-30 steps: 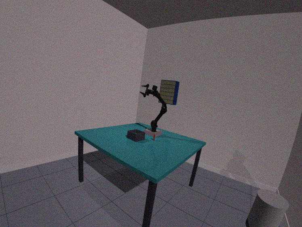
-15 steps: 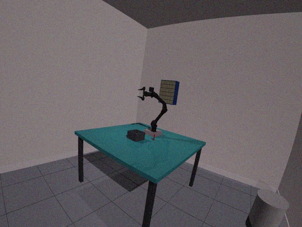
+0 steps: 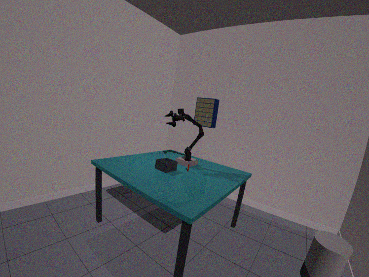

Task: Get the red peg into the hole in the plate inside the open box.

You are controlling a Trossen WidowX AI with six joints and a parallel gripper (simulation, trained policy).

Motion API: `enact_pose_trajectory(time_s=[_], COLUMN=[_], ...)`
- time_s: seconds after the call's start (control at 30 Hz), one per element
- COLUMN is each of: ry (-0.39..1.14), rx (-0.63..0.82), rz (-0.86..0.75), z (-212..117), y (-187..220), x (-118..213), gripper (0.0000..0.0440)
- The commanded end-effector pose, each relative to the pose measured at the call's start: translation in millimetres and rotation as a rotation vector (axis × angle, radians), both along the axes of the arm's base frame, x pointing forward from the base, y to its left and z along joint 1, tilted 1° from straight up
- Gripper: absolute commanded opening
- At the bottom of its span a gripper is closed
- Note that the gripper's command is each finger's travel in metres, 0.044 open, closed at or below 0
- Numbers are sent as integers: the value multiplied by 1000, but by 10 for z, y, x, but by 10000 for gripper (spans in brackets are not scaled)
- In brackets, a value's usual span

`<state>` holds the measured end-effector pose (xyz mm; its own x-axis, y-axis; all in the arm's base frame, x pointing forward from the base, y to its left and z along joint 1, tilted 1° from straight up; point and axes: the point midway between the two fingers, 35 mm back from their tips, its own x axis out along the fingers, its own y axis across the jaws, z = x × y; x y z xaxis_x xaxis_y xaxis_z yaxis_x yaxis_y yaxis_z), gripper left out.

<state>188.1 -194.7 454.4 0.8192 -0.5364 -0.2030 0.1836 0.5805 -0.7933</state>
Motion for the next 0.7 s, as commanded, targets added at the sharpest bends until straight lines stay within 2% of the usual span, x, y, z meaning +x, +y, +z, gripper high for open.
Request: enact_pose_trajectory(time_s=[0.0, 0.67], ry=[-3, 60], rx=[93, 764], rz=[7, -28], z=[-138, -1085], y=[41, 689], x=[78, 539], gripper=[440, 440])
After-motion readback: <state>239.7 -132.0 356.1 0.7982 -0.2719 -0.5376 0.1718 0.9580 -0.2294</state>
